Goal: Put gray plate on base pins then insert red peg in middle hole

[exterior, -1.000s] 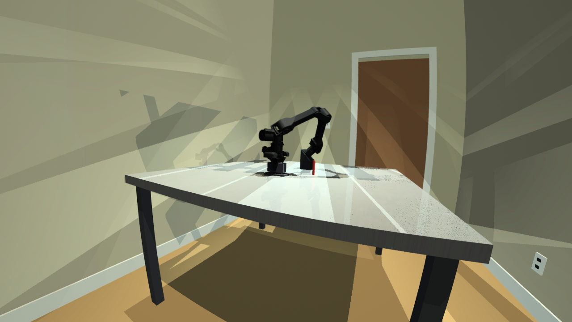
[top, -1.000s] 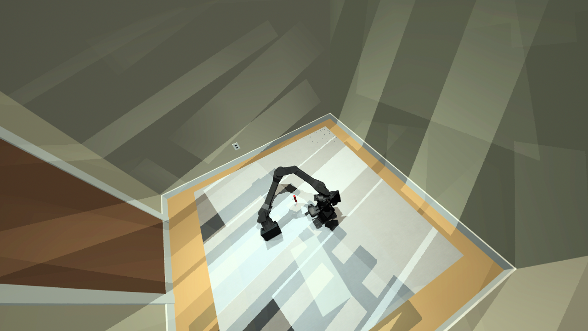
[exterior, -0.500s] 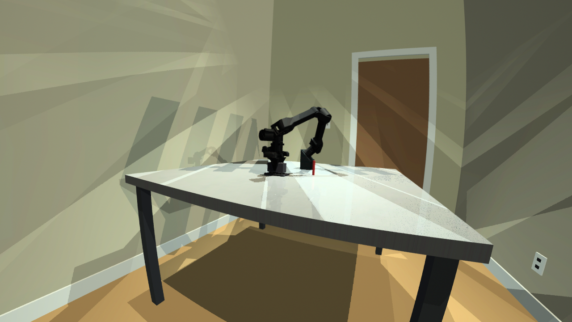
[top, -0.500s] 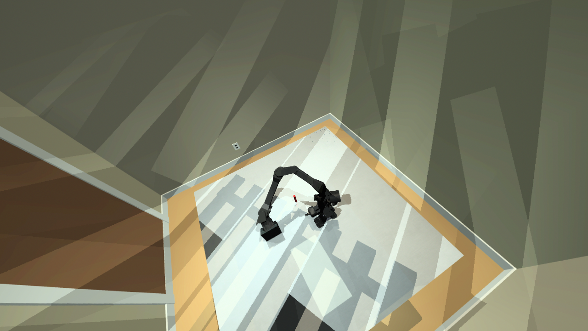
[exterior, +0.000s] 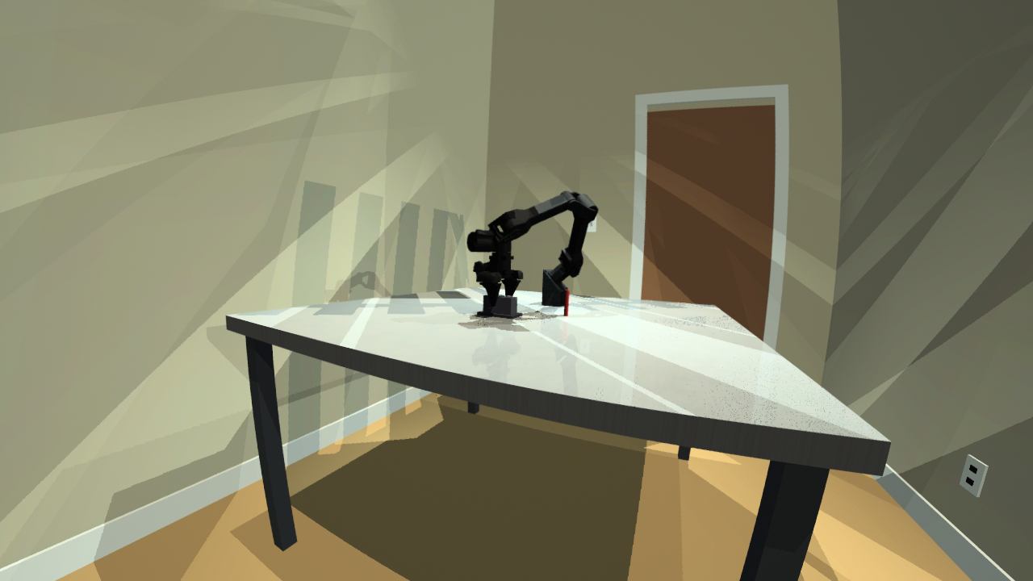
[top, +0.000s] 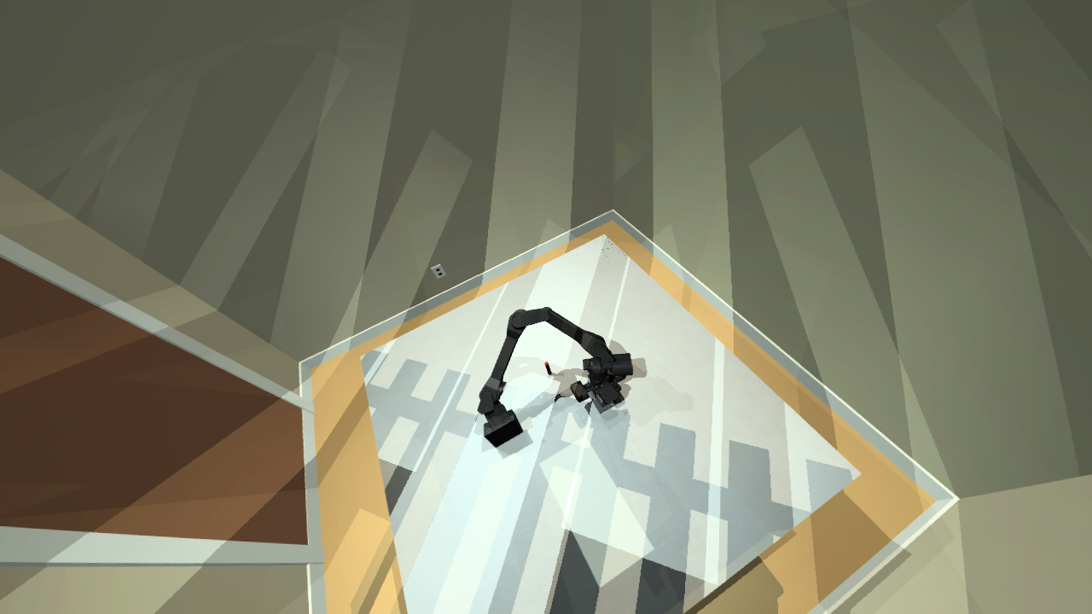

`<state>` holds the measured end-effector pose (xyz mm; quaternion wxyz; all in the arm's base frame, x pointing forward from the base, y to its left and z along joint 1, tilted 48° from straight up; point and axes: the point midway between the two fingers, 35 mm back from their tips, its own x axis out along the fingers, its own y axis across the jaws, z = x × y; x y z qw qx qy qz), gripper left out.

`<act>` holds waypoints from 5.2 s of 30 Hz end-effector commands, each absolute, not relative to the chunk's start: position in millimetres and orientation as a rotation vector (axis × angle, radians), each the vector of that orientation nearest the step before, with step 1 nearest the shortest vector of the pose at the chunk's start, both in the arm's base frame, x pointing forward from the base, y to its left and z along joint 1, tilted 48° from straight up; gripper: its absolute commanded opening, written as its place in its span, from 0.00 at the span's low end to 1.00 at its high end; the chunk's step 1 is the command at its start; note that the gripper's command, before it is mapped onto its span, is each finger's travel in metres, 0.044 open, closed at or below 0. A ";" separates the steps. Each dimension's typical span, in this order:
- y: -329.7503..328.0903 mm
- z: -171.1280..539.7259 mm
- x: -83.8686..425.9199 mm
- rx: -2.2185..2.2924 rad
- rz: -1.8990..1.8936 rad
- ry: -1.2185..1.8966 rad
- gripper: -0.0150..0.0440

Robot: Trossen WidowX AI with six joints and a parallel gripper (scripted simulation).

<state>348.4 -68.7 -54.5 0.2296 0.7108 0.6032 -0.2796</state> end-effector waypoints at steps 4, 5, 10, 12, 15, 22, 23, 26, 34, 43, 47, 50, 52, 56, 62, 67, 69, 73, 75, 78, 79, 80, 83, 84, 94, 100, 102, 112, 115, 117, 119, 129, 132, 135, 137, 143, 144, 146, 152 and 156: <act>-143.5 9.7 337.8 1.964 -0.770 1.628 1.00; -148.9 15.8 335.4 1.965 -0.769 1.629 1.00; -152.1 16.9 337.4 1.965 -0.768 1.629 1.00; -150.9 18.7 337.0 1.962 -0.764 1.630 1.00; -133.1 43.0 328.9 1.915 -0.701 1.635 1.00; -74.7 103.1 290.3 1.769 -0.510 1.642 1.00; -66.2 109.7 283.4 1.748 -0.483 1.642 1.00; -40.9 126.2 260.8 1.684 -0.402 1.641 1.00; -12.9 139.8 235.3 1.610 -0.310 1.637 1.00; 12.0 117.7 240.6 1.611 -0.309 1.637 1.00; 21.3 111.2 244.0 1.611 -0.308 1.636 1.00; 22.9 109.4 244.5 1.611 -0.308 1.636 1.00; 25.0 107.1 245.2 1.610 -0.309 1.636 1.00; 29.4 102.6 246.5 1.610 -0.309 1.635 1.00; 36.3 95.7 248.2 1.610 -0.310 1.635 1.00; 42.2 90.1 249.4 1.610 -0.310 1.635 1.00; 44.6 88.0 249.7 1.610 -0.309 1.635 1.00; 49.5 83.7 250.4 1.610 -0.308 1.635 1.00; 51.9 81.6 250.6 1.611 -0.308 1.635 1.00; 55.7 78.5 250.9 1.612 -0.307 1.636 1.00; 56.9 77.5 251.0 1.612 -0.306 1.636 1.00; 58.2 76.5 251.0 1.612 -0.306 1.636 1.00; 61.0 74.2 251.1 1.613 -0.305 1.636 1.00; 61.2 74.1 251.1 1.613 -0.304 1.636 1.00; 61.2 74.1 251.1 1.613 -0.304 1.636 0.56; 61.2 74.1 251.1 1.613 -0.304 1.636 0.32; 61.2 74.1 251.1 1.613 -0.304 1.636 0.30; 57.2 76.8 251.5 1.611 -0.307 1.635 0.25; 50.5 81.5 251.8 1.609 -0.311 1.633 0.25; 45.6 85.1 251.8 1.608 -0.314 1.632 0.25; 40.7 88.7 251.7 1.607 -0.316 1.631 0.25; 16.4 108.0 250.2 1.604 -0.321 1.631 0.25; 9.3 114.0 249.3 1.604 -0.321 1.631 0.25; 2.2 120.2 248.2 1.604 -0.320 1.632 0.25; -2.6 124.5 247.4 1.605 -0.319 1.633 0.25; 0.1 113.9 253.9 1.603 -0.324 1.636 0.25; -1.9 112.6 255.9 1.602 -0.325 1.635 0.25; -6.0 109.9 259.9 1.600 -0.329 1.635 0.25; -17.9 103.0 271.3 1.598 -0.330 1.633 0.25; -25.9 98.0 278.6 1.598 -0.330 1.633 0.25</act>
